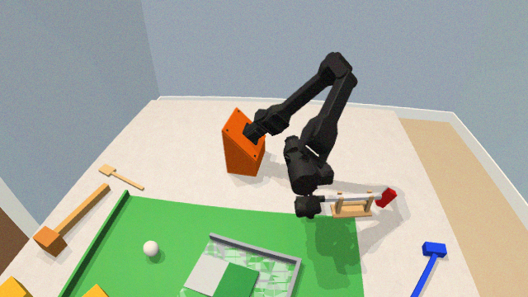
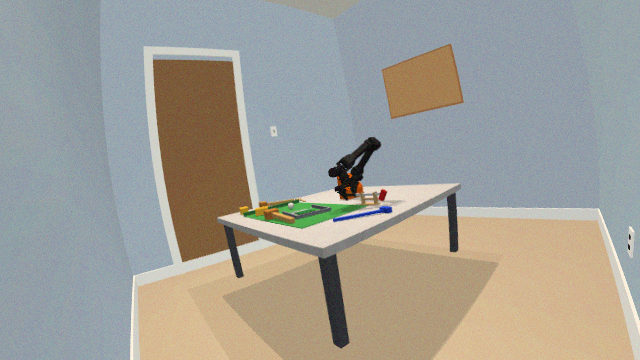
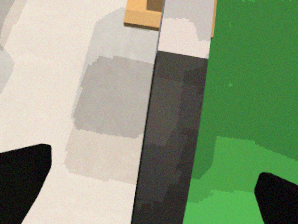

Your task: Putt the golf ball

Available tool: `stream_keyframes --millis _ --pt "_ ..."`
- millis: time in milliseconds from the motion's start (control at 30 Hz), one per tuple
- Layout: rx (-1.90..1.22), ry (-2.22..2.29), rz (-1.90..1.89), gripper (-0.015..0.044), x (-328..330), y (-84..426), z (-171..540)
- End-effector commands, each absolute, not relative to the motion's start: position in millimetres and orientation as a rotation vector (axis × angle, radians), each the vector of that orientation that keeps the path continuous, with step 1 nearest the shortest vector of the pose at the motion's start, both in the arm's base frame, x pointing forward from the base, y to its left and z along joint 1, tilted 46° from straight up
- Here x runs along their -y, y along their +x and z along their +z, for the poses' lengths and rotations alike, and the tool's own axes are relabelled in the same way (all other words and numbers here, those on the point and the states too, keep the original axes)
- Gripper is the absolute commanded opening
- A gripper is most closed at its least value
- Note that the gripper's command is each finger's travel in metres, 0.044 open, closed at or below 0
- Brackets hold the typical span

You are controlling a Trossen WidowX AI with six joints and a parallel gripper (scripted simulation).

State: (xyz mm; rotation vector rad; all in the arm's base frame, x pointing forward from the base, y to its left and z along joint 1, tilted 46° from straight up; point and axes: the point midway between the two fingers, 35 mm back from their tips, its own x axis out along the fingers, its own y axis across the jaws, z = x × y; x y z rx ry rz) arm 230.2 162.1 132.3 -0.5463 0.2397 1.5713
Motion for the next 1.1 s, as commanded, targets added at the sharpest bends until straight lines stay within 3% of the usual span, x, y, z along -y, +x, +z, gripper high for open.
stream_keyframes --millis 0,100,600,833,1067 --pt "-0.249 -0.543 1.571 0.0440 -166.0 229.3 126.3" --pt "-0.248 -0.543 1.571 0.0440 -166.8 229.3 125.6" --pt "-0.239 -0.546 1.572 0.0046 -165.9 229.9 129.2" --pt "-0.239 -0.546 1.572 0.0000 -165.9 229.9 129.2" --pt "-0.250 -0.557 1.570 0.0000 -152.0 232.3 137.6"
